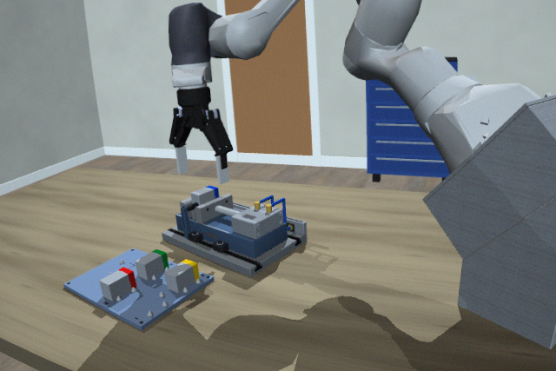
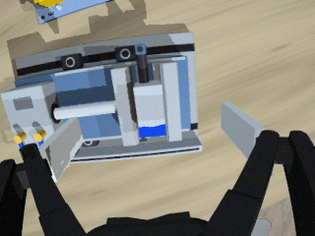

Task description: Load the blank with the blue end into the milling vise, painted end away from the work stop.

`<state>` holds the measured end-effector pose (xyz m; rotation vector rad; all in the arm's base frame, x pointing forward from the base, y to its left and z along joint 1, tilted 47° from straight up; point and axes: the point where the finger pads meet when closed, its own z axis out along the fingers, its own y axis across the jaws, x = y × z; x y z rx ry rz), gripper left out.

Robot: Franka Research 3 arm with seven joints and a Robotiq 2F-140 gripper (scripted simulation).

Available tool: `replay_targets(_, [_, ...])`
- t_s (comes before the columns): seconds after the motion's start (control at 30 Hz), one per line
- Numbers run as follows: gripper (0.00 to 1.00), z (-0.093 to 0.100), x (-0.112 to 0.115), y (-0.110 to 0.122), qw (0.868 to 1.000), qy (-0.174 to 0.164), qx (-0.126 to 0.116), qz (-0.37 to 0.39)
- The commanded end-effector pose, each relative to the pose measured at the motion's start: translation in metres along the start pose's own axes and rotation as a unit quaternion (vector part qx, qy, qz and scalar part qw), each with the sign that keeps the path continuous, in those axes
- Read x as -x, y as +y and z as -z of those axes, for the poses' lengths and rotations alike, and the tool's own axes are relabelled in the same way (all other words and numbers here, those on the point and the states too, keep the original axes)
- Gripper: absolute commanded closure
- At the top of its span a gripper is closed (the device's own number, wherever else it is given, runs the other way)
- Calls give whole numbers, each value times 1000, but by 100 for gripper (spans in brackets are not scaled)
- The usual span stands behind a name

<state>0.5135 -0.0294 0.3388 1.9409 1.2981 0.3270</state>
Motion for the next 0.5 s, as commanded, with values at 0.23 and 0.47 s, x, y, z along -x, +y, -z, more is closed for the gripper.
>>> replay_targets(0.23, [0, -2, 1, -1, 1000, -2, -2, 3])
replay_targets(0.47, [0, -2, 1, -1, 1000, -2, -2, 3])
